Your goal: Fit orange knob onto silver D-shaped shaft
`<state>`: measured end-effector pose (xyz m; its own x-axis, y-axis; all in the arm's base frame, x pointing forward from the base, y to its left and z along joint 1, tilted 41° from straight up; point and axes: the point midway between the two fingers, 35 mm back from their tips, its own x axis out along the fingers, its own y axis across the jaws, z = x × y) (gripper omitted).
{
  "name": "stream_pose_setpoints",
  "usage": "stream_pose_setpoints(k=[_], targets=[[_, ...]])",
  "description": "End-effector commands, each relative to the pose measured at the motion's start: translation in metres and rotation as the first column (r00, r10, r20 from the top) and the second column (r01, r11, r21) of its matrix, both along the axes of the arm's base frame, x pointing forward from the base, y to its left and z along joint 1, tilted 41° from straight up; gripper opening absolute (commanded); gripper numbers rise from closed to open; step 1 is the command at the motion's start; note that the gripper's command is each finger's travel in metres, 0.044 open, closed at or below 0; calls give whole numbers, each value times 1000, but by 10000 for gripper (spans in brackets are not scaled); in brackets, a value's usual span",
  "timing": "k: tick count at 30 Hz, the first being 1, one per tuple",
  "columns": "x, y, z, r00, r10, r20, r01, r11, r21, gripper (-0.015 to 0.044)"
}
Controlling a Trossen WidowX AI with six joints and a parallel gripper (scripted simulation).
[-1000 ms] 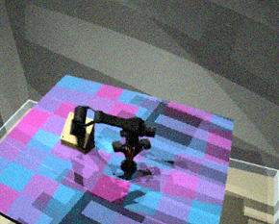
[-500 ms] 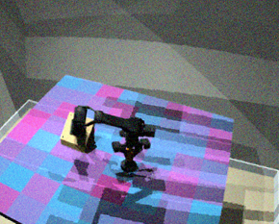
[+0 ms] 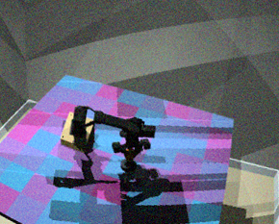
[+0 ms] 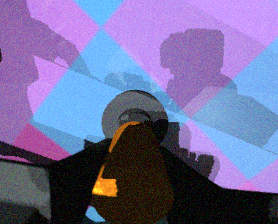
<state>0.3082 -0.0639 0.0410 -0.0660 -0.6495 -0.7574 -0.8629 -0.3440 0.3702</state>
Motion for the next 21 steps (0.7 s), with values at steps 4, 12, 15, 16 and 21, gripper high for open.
stream_pose_setpoints(k=[4, 12, 15, 16, 21], targets=[[-1, 3, 2, 1000, 4, 1, -4, 1000, 0, 0], [-1, 5, 3, 986, 131, -107, -130, 991, 18, 0], [-1, 4, 3, 978, 162, -133, -160, 987, 25, 0], [0, 4, 3, 978, 162, -133, -160, 987, 25, 0], [0, 2, 2, 978, 162, -133, -160, 987, 25, 0]])
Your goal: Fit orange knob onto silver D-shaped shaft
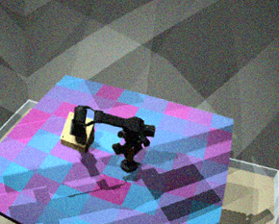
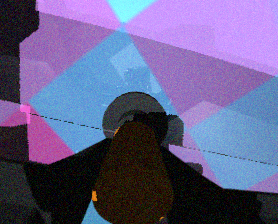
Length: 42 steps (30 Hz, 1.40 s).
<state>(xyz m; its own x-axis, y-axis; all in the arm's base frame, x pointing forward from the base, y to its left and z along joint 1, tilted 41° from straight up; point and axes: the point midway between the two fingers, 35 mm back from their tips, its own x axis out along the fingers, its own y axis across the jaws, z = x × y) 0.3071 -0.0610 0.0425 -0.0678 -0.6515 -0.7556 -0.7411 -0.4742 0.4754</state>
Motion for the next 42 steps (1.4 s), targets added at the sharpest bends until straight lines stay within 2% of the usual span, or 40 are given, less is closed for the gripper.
stream_pose_setpoints(k=[1, 37, 42], targets=[[1, -2, 0, 1000, 6, 1, -6, 1000, 3, 0], [0, -13, -14, 1000, -3, 5, 2, 1000, 7, 0], [0, -13, -14, 1000, -3, 5, 2, 1000, 7, 131]])
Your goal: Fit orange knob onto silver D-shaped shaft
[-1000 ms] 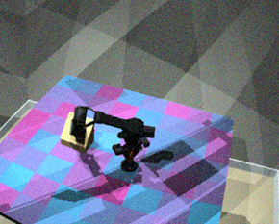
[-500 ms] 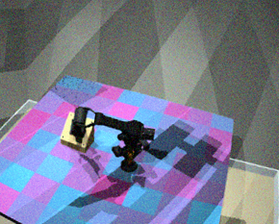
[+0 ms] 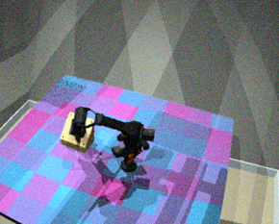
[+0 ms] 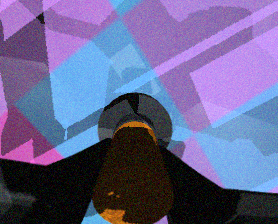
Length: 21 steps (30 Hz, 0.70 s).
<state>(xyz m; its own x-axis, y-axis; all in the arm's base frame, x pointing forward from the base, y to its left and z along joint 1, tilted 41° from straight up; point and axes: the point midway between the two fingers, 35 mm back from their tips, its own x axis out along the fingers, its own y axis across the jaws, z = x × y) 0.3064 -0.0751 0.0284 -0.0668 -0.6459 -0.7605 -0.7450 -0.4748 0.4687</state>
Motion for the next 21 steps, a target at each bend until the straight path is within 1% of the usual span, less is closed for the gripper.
stream_pose_setpoints(k=[1, 12, 18, 21], targets=[[0, 1, 0, 1000, 1, 1, -1, 1000, 0, 158], [0, 1, 0, 1000, 1, 1, -1, 1000, 0, 440], [1, 2, 2, 1000, 1, 1, -1, 1000, 0, 440], [7, 27, 28, 1000, 1, 3, -1, 1000, 5, 440]])
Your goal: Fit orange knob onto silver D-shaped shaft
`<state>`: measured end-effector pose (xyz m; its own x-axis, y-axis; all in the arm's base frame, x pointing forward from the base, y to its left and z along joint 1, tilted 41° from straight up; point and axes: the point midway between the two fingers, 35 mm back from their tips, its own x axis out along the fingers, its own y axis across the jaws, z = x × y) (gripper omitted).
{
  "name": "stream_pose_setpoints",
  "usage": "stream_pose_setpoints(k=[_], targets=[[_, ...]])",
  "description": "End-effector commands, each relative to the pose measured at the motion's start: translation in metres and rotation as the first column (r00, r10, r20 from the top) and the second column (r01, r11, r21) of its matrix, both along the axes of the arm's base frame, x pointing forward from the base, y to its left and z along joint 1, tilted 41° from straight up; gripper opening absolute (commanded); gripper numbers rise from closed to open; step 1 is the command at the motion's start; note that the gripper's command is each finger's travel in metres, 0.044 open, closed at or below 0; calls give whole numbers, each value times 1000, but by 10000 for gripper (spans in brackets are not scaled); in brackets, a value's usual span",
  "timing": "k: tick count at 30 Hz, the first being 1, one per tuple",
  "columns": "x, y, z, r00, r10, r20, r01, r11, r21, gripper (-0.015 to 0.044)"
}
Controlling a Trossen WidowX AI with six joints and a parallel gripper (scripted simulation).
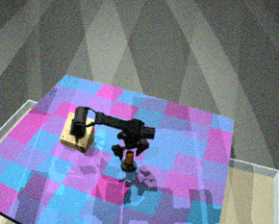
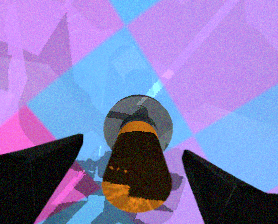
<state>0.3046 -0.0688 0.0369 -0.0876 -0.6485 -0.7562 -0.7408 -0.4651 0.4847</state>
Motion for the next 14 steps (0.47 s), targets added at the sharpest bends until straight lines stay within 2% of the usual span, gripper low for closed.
stream_pose_setpoints(k=[1, 4, 14], targets=[[10, 32, 32, 1000, 12, 21, -12, 1000, 10, 440], [8, 55, 62, 1000, 12, 18, -12, 1000, 9, 440], [12, 59, 62, 1000, 12, 18, -12, 1000, 9, 440]])
